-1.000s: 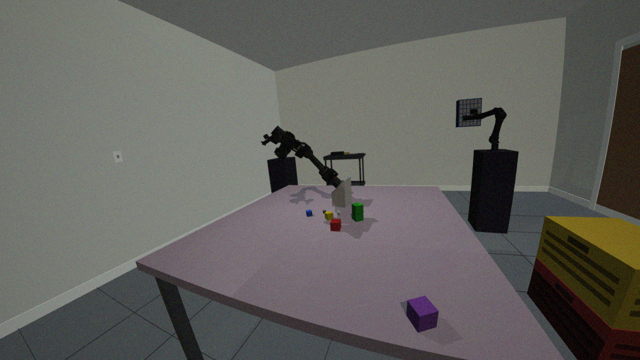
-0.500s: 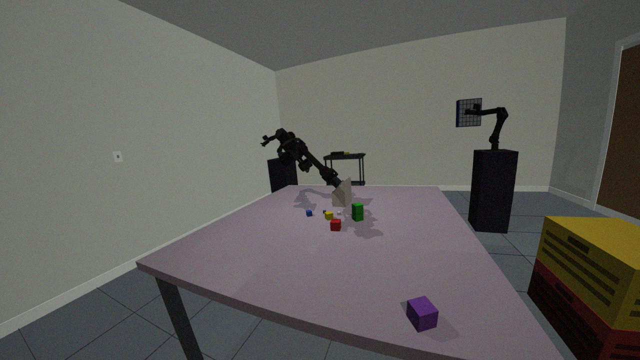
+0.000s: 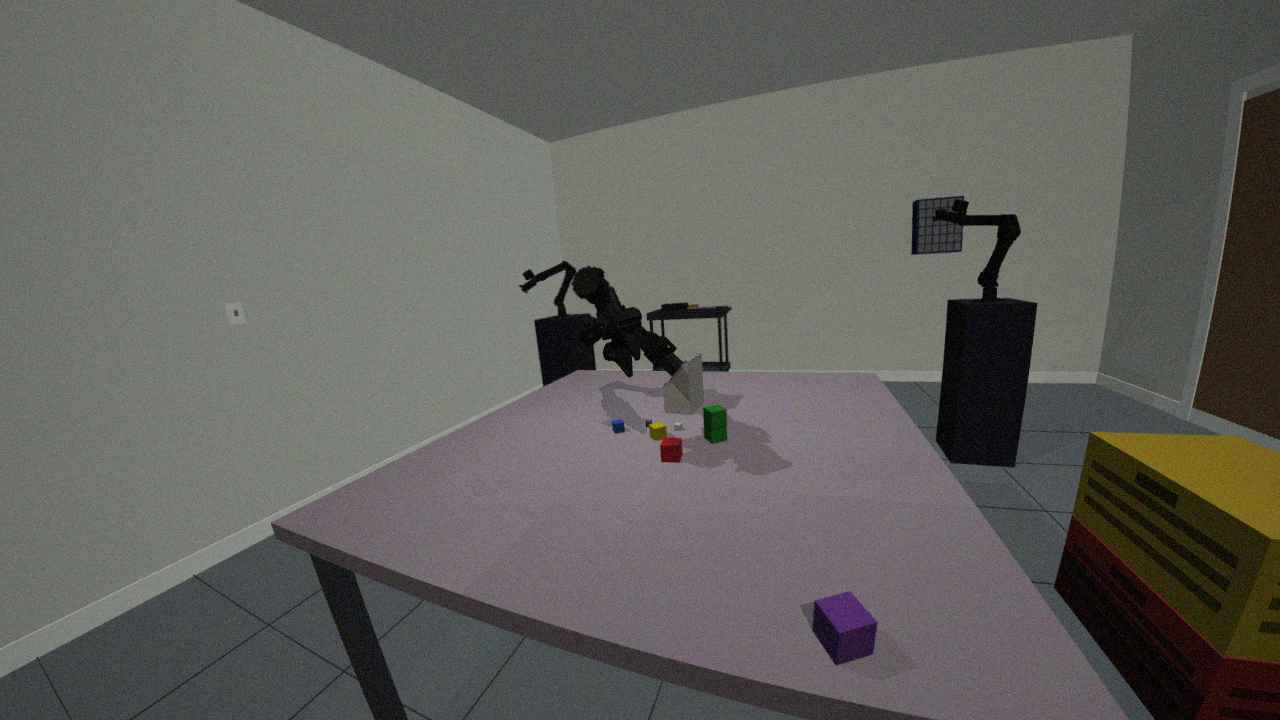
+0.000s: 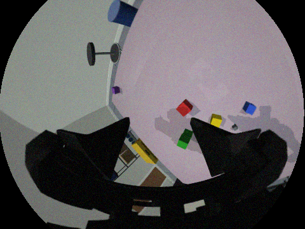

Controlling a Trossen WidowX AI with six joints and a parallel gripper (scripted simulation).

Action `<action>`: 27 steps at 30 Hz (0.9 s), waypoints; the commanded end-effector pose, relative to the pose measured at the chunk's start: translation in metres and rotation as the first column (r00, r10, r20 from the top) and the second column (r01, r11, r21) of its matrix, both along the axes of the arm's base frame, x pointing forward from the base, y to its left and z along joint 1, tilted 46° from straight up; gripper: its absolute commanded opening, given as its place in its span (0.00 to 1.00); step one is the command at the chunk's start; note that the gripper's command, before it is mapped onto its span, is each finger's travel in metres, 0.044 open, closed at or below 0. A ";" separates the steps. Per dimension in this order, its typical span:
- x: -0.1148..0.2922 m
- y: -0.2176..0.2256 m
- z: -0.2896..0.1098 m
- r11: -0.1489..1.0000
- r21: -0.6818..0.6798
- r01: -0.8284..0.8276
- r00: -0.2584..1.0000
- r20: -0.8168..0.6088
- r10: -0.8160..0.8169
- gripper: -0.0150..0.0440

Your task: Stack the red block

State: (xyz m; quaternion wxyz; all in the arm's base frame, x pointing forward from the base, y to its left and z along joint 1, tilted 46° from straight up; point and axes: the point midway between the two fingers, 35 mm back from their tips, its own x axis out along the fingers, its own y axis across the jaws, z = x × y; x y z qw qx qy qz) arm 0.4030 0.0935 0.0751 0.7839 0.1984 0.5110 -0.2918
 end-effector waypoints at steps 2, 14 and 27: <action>-0.003 -0.003 -0.034 0.979 -0.147 -0.142 0.978 -0.172 0.116 1.00; -0.027 -0.017 -0.100 0.779 -0.294 -0.554 0.731 -0.619 0.286 1.00; -0.036 -0.022 -0.122 0.669 -0.263 -0.695 0.572 -0.767 0.292 1.00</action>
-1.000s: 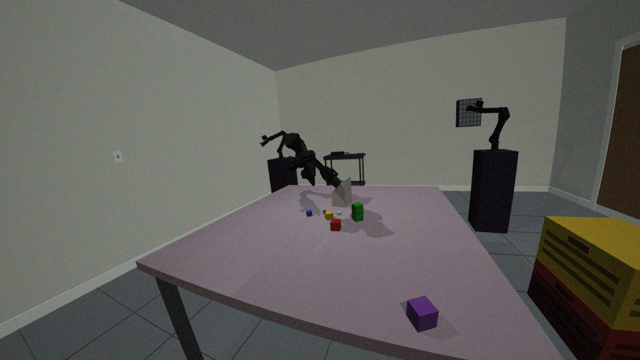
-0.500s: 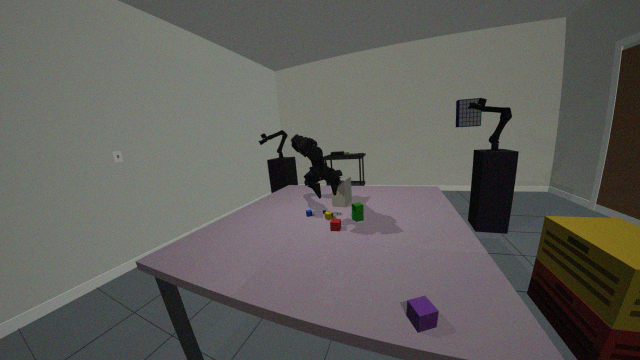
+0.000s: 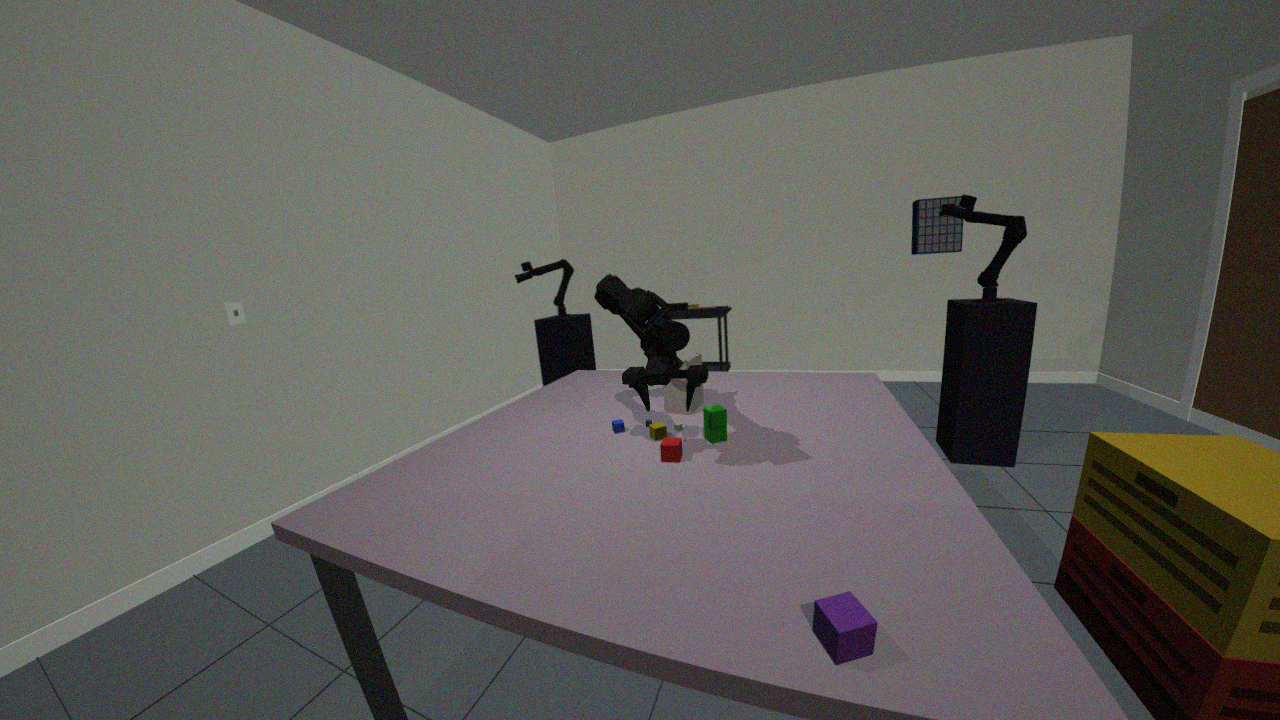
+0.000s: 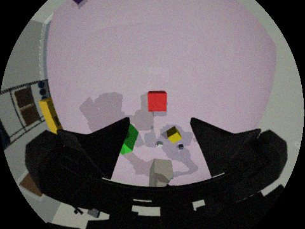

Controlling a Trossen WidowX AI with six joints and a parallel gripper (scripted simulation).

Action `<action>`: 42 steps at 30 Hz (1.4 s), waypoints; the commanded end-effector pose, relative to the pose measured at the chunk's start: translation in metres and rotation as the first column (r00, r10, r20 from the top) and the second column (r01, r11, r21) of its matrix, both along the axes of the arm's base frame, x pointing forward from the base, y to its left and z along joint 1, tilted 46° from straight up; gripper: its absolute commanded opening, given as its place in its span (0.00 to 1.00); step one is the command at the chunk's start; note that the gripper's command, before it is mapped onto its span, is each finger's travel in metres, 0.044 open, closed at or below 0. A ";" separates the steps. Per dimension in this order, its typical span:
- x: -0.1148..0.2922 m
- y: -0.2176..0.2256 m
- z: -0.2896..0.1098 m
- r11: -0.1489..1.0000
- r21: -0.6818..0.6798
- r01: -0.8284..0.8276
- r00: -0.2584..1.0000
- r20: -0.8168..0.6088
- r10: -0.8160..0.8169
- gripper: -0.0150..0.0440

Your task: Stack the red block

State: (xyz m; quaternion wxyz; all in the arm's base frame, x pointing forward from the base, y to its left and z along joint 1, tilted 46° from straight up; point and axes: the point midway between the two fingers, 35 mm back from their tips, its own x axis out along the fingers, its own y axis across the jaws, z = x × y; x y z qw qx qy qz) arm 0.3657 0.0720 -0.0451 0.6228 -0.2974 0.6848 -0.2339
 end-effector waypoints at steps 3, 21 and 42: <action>0.001 -0.002 -0.004 1.000 -0.011 -0.017 1.000 -0.016 0.017 1.00; -0.001 -0.042 -0.046 1.000 -0.014 -0.017 1.000 -0.016 0.016 1.00; -0.002 -0.066 -0.070 1.000 -0.015 -0.017 1.000 -0.016 0.017 1.00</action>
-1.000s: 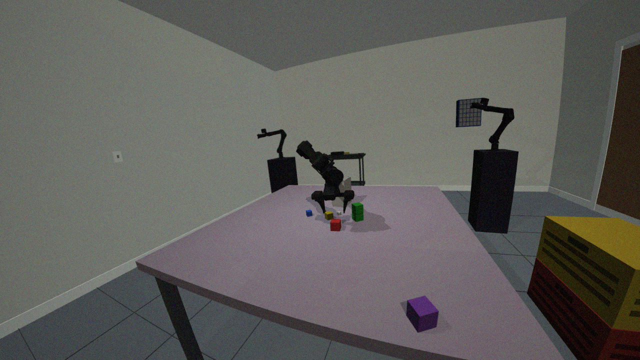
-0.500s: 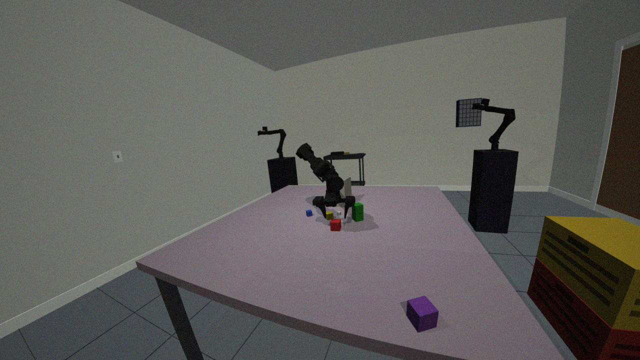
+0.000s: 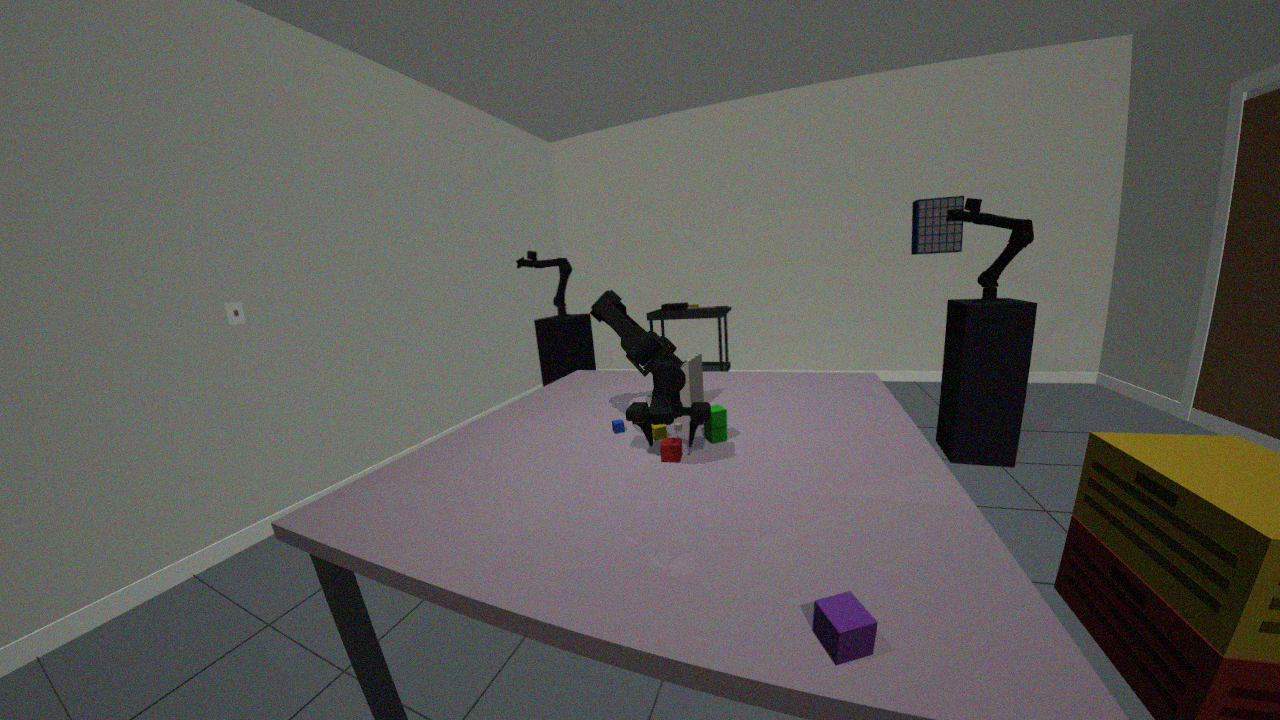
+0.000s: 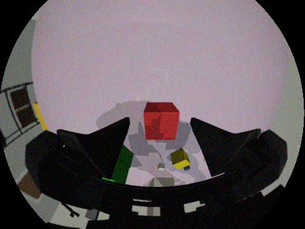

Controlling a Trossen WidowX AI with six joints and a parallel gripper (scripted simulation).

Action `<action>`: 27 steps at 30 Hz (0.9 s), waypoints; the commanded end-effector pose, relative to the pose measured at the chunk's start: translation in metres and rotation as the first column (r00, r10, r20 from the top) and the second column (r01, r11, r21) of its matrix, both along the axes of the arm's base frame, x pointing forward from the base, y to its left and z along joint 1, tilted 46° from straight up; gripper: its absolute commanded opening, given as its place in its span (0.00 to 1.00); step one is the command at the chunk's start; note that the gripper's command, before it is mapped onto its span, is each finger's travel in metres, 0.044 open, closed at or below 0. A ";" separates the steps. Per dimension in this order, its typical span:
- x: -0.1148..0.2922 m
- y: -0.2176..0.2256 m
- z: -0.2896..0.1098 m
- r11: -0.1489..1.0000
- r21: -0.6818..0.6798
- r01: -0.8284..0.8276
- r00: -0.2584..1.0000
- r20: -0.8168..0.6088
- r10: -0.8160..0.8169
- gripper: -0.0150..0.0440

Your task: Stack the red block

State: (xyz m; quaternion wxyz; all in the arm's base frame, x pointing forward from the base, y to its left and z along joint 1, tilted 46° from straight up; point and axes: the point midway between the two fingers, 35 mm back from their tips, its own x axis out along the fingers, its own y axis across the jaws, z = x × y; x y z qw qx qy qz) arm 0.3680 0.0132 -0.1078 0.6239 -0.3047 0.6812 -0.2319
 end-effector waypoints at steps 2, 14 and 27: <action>-0.004 -0.010 -0.010 1.000 -0.008 -0.002 1.000 -0.017 0.001 1.00; -0.005 -0.017 -0.017 1.000 -0.009 -0.001 1.000 -0.017 0.001 1.00; -0.005 -0.017 -0.017 1.000 -0.009 -0.001 1.000 -0.017 0.001 1.00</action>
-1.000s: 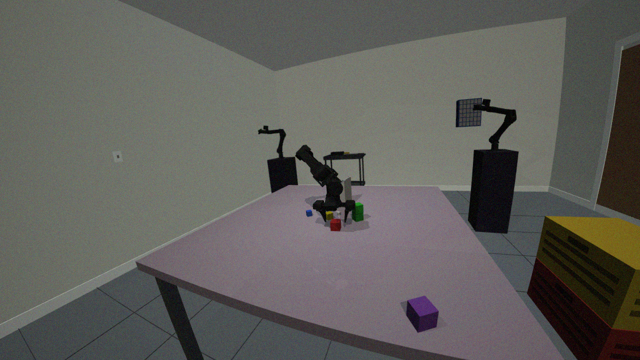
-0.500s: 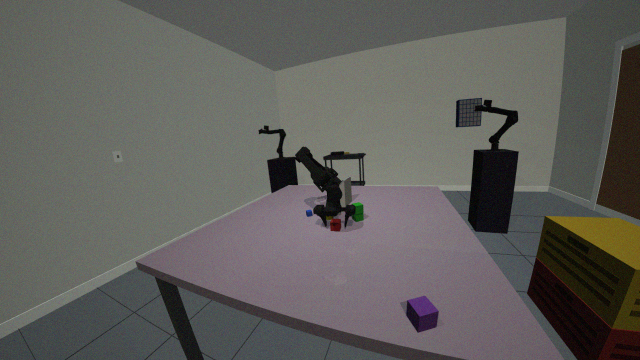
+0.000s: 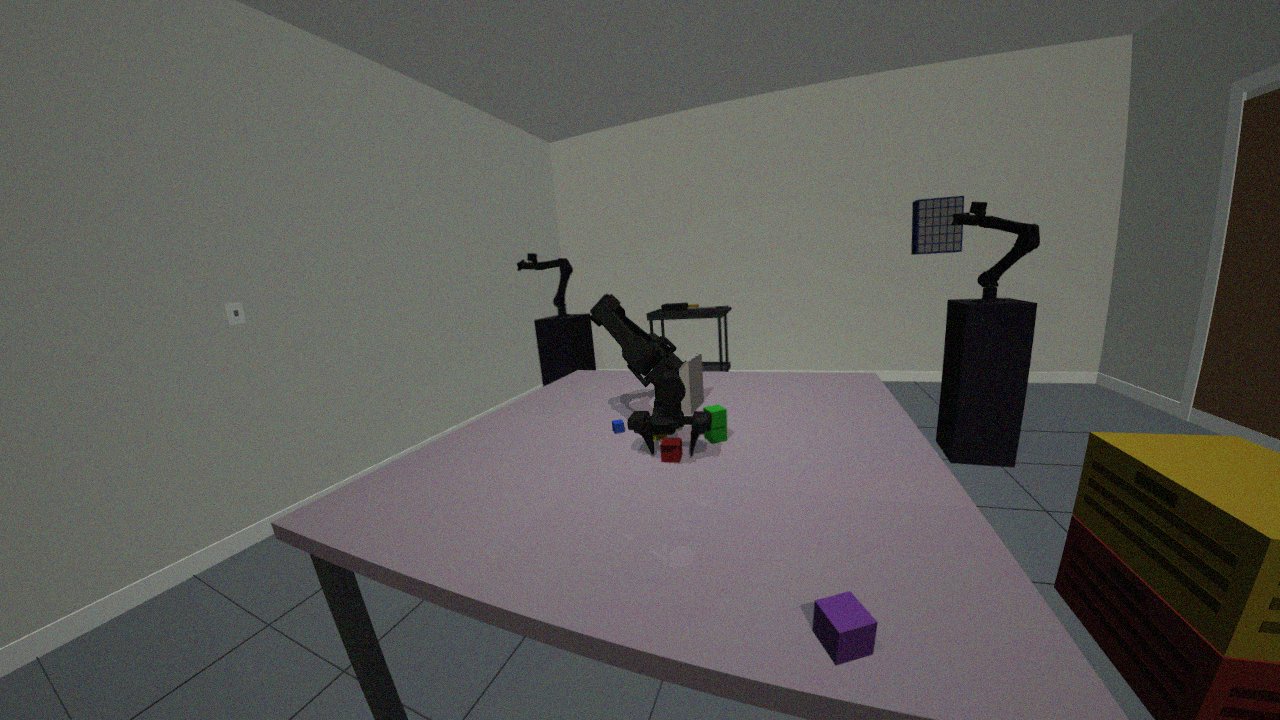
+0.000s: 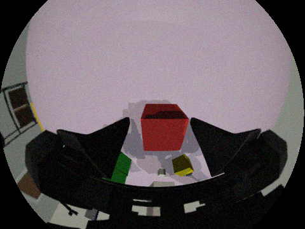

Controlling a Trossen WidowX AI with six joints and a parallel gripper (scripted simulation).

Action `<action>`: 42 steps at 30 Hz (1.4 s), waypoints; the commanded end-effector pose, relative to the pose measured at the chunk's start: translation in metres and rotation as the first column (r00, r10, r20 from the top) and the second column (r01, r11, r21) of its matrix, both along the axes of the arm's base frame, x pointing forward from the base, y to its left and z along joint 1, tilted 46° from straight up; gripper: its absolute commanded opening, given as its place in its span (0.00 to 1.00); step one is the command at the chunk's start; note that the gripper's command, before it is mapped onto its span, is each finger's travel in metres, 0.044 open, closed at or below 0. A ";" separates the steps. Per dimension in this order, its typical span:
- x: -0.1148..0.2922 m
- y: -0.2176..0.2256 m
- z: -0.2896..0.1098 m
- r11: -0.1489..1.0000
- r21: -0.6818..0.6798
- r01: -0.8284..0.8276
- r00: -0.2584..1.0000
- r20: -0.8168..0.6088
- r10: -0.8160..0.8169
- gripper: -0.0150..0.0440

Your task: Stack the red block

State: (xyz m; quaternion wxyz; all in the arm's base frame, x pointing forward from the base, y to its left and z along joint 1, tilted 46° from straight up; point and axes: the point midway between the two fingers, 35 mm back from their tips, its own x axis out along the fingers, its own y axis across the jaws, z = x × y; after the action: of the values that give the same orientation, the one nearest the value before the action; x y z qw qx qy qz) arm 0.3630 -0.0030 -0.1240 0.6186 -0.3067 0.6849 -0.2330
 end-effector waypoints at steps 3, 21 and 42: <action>0.000 0.000 0.000 1.000 0.000 0.000 1.000 0.000 0.000 0.96; 0.000 0.002 0.003 1.000 0.000 -0.001 1.000 -0.001 0.001 0.39; 0.005 0.075 0.073 1.000 0.002 -0.005 1.000 -0.005 0.005 0.25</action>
State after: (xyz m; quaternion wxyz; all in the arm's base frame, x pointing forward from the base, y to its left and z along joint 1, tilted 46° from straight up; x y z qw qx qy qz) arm 0.3661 0.0589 -0.0646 0.6137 -0.3135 0.6875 -0.2288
